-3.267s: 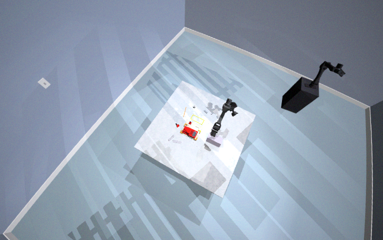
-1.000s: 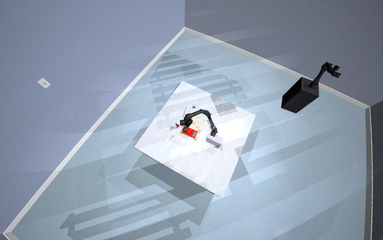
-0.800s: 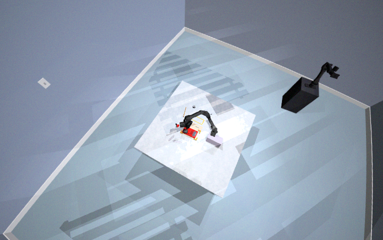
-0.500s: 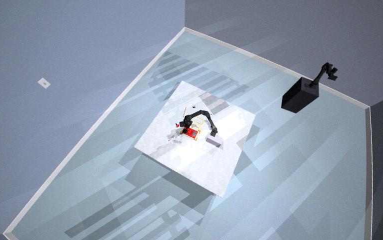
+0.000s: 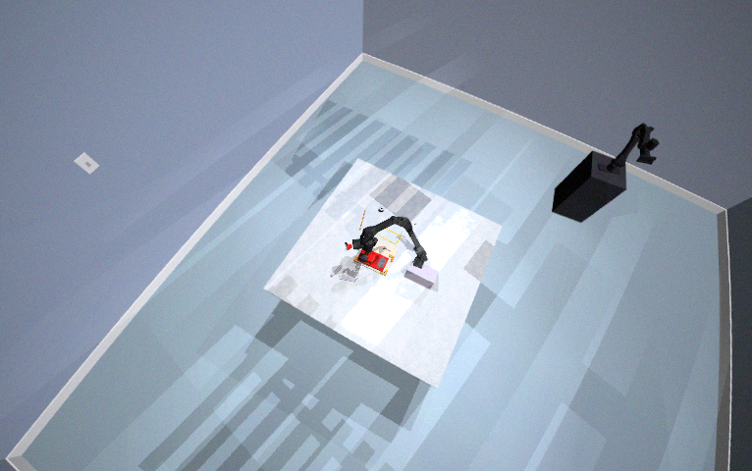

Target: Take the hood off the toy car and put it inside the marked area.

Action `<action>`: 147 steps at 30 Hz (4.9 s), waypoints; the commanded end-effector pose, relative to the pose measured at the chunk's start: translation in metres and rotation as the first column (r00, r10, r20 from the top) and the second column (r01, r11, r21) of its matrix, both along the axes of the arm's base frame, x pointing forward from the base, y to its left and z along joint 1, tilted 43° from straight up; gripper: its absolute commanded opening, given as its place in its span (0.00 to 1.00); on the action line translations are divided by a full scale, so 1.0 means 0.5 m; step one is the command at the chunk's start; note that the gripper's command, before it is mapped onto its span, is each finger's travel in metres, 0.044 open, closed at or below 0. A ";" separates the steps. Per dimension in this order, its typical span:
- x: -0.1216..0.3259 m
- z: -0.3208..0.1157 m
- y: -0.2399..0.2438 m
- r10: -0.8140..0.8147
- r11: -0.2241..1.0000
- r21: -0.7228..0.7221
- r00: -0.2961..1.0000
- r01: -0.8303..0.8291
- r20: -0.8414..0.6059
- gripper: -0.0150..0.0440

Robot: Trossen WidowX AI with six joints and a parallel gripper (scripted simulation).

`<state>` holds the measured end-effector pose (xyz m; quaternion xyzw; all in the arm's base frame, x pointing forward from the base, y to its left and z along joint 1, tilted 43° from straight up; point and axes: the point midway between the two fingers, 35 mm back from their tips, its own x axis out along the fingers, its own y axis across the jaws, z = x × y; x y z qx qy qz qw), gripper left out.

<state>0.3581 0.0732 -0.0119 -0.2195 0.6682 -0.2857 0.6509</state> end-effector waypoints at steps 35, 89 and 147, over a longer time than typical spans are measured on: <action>-0.005 -0.044 -0.049 0.001 1.000 -0.007 1.000 -0.001 -0.002 1.00; -0.007 -0.067 -0.067 -0.001 1.000 -0.003 1.000 0.001 0.000 0.58; 0.004 0.062 -0.007 0.005 1.000 0.000 1.000 -0.005 -0.001 0.25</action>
